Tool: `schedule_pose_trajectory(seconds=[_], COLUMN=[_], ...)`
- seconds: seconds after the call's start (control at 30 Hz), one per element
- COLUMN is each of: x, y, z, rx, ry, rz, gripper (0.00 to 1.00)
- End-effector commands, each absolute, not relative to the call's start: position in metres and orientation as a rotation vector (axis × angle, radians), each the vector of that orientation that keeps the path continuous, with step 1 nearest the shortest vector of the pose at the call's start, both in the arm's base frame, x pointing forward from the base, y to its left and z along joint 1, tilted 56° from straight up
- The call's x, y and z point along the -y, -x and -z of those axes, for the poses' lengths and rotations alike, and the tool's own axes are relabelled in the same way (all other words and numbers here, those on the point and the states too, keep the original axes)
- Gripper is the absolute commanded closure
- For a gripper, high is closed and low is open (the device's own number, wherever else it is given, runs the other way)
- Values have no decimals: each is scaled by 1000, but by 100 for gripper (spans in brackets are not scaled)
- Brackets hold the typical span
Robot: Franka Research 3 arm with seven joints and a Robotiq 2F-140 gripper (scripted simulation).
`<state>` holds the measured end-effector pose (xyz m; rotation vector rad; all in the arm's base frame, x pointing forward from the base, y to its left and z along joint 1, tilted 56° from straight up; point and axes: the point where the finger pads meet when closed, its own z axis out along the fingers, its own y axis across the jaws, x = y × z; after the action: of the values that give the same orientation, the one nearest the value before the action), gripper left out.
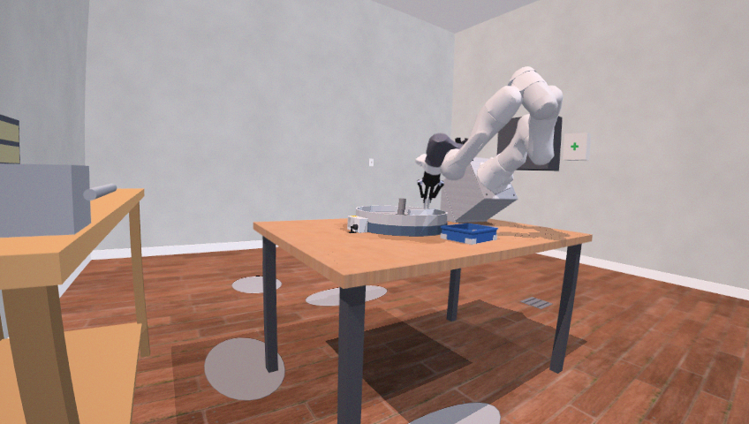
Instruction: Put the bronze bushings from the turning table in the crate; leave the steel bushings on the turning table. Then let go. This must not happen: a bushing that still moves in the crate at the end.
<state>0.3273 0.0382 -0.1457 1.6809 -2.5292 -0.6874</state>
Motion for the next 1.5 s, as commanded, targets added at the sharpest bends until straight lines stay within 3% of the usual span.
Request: schedule_pose_trajectory(seconds=[0.0,1.47], x=[-39,-48], y=[-329,-330], z=[146,152], rx=[2536,2536], ry=[-1674,-1674], rz=[684,684], gripper=[94,94])
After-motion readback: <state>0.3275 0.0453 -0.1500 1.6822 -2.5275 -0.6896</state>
